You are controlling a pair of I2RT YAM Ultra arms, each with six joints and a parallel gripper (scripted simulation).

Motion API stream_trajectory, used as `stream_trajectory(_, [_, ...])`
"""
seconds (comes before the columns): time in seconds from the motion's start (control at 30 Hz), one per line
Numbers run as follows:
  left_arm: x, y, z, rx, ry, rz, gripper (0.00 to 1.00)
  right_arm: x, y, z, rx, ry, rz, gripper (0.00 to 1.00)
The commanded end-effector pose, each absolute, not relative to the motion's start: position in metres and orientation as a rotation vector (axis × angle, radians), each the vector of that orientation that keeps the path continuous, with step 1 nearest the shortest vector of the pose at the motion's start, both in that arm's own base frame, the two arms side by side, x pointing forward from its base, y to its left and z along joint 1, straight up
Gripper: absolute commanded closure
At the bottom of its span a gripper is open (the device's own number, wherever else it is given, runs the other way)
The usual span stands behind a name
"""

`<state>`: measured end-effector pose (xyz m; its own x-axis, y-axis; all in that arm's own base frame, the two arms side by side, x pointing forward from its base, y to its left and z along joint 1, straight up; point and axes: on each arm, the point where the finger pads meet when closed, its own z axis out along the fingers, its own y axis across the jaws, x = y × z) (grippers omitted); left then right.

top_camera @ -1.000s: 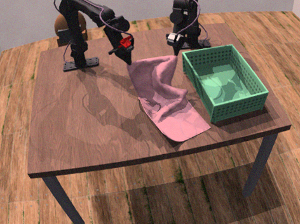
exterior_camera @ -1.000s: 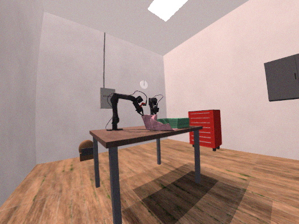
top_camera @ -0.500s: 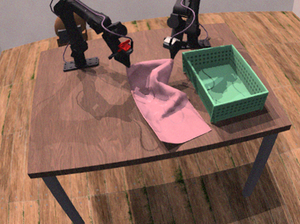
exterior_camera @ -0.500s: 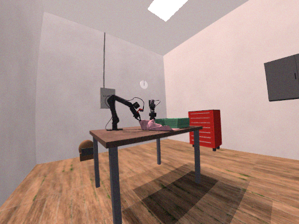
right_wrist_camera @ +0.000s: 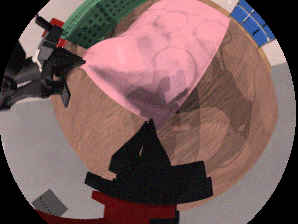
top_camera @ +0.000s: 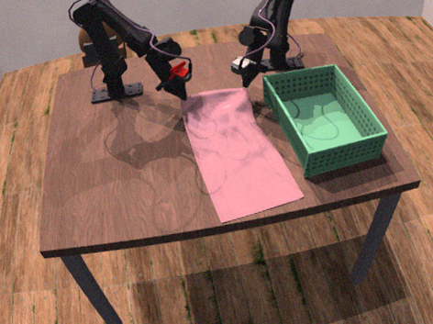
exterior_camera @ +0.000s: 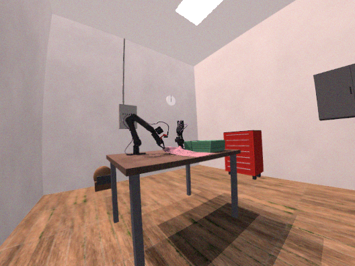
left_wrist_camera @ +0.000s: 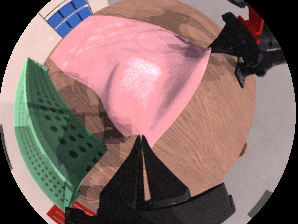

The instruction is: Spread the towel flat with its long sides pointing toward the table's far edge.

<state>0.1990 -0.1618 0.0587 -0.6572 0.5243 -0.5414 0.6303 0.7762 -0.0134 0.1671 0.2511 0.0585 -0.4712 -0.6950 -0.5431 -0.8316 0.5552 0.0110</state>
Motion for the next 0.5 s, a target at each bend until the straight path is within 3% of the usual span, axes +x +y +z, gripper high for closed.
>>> stream_trajectory(0.0, [0.193, -0.165, 0.054, 0.875, 2.378, -0.281, 1.00, 0.158, 0.254, 0.055, -1.247, 2.233, 0.397, 1.00])
stream_trajectory(0.47, [0.165, -0.168, 0.025, 0.979, 2.344, -0.315, 1.00, 0.130, 0.251, 0.025, -1.342, 2.194, 0.423, 1.00])
